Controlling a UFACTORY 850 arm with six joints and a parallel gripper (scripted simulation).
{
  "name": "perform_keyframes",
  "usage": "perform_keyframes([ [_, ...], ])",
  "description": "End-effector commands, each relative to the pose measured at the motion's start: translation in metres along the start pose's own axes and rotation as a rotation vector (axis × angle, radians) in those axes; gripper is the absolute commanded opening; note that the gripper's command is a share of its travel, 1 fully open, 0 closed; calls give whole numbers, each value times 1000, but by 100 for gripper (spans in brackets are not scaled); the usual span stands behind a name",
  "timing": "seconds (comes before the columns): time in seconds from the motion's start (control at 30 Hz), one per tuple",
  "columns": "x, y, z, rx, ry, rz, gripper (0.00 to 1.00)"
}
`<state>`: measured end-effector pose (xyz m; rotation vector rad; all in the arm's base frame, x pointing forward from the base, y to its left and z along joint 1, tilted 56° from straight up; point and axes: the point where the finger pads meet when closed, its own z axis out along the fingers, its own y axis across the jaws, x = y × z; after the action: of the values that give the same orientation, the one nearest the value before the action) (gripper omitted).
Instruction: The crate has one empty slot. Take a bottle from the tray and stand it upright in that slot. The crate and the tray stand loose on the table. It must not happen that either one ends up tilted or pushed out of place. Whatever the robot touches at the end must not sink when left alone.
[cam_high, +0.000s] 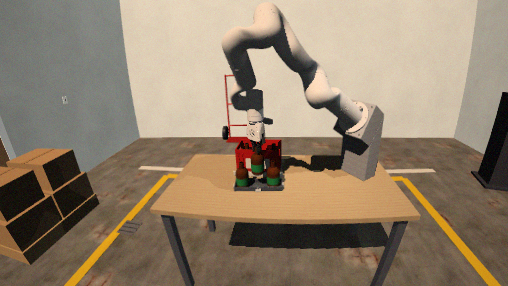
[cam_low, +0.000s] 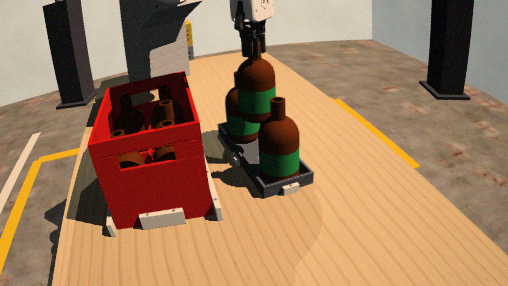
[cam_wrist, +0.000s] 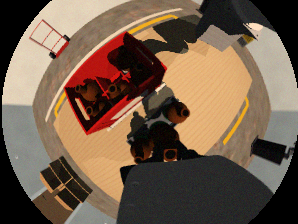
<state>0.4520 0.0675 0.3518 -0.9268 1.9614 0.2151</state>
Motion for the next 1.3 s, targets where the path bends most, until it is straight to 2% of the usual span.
perform_keyframes([
  [0.0, 0, 0, -5, 1, 0, 0, 0],
  [0.63, 0, 0, -25, 1, 0, 0, 0],
  [1.27, 0, 0, -34, 1, 0, 0, 0],
])
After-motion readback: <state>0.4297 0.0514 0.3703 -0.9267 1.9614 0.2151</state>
